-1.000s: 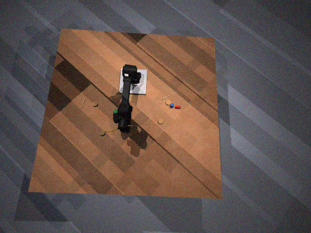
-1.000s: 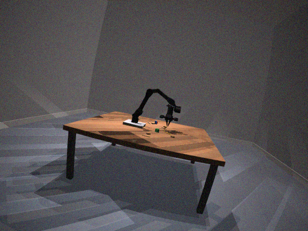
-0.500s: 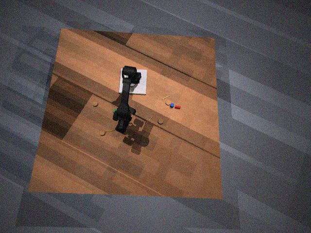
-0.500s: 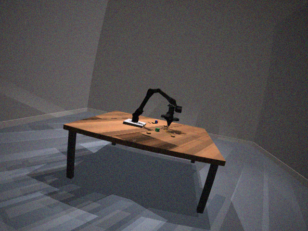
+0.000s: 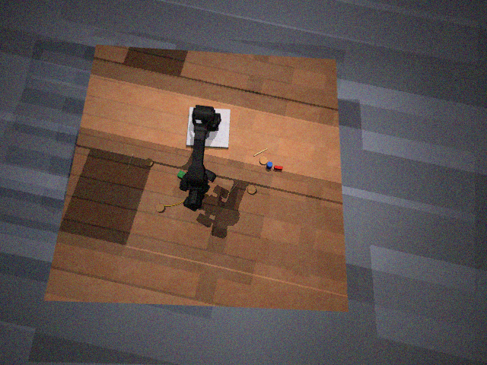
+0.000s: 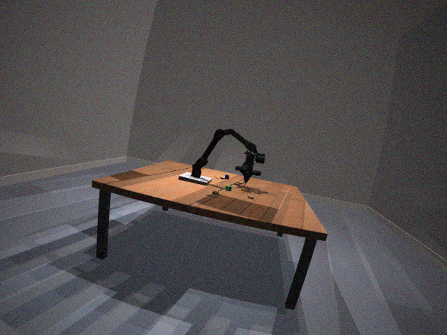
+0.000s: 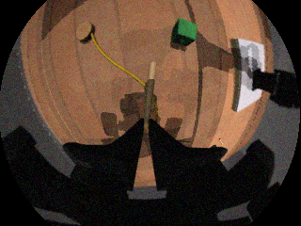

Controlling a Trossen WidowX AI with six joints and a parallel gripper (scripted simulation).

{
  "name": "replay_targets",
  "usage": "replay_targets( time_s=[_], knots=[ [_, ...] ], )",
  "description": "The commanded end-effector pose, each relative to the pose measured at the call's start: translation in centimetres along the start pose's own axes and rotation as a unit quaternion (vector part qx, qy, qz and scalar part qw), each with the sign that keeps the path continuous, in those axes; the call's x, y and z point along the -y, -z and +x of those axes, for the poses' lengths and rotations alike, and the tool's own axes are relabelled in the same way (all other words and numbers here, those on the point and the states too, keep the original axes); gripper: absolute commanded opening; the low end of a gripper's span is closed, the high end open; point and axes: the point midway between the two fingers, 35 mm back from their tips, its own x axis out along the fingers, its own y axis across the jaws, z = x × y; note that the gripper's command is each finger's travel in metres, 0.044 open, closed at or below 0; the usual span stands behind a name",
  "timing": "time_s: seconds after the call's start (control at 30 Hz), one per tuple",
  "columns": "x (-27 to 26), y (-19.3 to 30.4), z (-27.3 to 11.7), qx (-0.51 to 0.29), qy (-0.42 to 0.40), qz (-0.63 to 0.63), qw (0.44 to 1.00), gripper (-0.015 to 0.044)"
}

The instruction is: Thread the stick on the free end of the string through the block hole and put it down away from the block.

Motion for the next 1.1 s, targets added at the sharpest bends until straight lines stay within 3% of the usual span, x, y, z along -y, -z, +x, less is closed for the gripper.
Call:
replay_targets(
  time_s=[0.0, 1.07],
  knots=[
    [-0.1, 0.6, 0.2, -0.001, 0.004, 0.002, 1.000, 0.0000],
    [0.0, 4.7, 0.2, -0.004, 0.004, 0.001, 1.000, 0.0000]
  ],
)
